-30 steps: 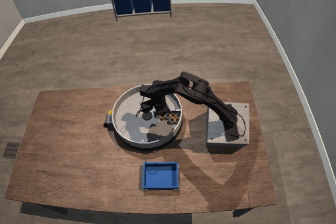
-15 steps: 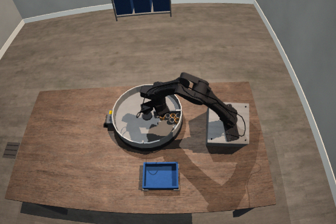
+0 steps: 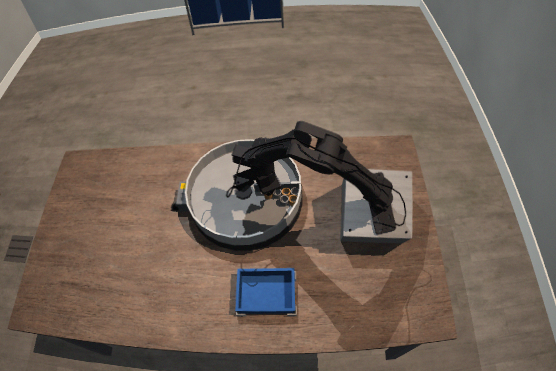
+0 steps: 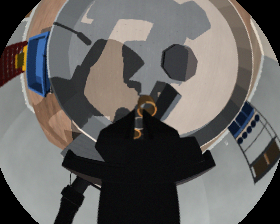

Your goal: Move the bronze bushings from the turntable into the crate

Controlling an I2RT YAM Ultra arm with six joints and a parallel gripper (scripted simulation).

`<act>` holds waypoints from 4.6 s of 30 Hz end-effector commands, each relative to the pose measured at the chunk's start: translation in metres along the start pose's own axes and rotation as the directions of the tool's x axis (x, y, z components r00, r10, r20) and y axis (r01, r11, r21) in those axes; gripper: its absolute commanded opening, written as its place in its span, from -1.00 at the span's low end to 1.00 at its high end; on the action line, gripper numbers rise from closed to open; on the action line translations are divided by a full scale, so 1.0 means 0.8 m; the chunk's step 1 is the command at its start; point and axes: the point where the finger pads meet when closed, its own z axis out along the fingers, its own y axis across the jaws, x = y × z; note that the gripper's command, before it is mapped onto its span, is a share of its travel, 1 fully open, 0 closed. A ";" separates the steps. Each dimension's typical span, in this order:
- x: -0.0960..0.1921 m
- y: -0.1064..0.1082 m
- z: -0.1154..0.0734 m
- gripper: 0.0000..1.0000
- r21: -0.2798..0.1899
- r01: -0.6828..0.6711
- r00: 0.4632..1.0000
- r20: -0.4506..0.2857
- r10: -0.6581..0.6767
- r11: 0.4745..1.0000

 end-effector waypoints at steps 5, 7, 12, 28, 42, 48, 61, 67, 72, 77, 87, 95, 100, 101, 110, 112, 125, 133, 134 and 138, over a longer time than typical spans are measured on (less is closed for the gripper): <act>0.006 0.003 0.007 -0.74 -0.019 -0.016 1.000 -0.006 0.016 1.000; 0.006 0.003 0.007 -0.74 -0.019 -0.016 1.000 -0.006 0.016 1.000; 0.006 0.003 0.007 -0.74 -0.019 -0.016 1.000 -0.006 0.016 1.000; 0.006 0.003 0.008 -0.74 -0.019 -0.016 1.000 -0.006 0.016 1.000; 0.003 -0.003 0.011 -0.74 -0.010 -0.013 1.000 0.004 0.013 1.000; 0.003 -0.003 0.011 -0.74 -0.010 -0.013 1.000 0.003 0.013 1.000; 0.003 -0.003 0.011 -0.74 -0.010 -0.013 1.000 0.003 0.013 1.000; 0.003 -0.003 0.011 -0.74 -0.010 -0.013 1.000 0.003 0.013 1.000; 0.003 -0.003 0.011 -0.74 -0.010 -0.013 1.000 0.003 0.013 1.000; 0.007 0.005 0.022 -0.74 -0.019 -0.011 1.000 -0.007 0.011 1.000; -0.001 -0.006 0.025 -0.74 -0.001 -0.012 1.000 0.013 0.012 1.000; 0.001 -0.005 0.025 -0.74 -0.006 -0.012 1.000 0.007 0.012 1.000; 0.001 -0.005 0.025 -0.74 -0.006 -0.012 1.000 0.007 0.012 1.000; 0.001 -0.005 0.025 -0.74 -0.006 -0.012 1.000 0.007 0.012 1.000; 0.001 -0.005 0.025 -0.74 -0.006 -0.012 1.000 0.007 0.012 1.000; 0.001 -0.005 0.025 -0.74 -0.006 -0.012 1.000 0.007 0.012 1.000; 0.002 -0.009 0.025 -1.00 0.010 -0.010 1.000 0.002 0.010 1.000; 0.002 -0.009 0.025 -1.00 0.010 -0.010 1.000 0.002 0.010 1.000; 0.002 -0.009 0.025 -1.00 0.010 -0.010 1.000 0.002 0.010 1.000; 0.002 -0.009 0.025 -1.00 0.010 -0.010 1.000 0.002 0.010 1.000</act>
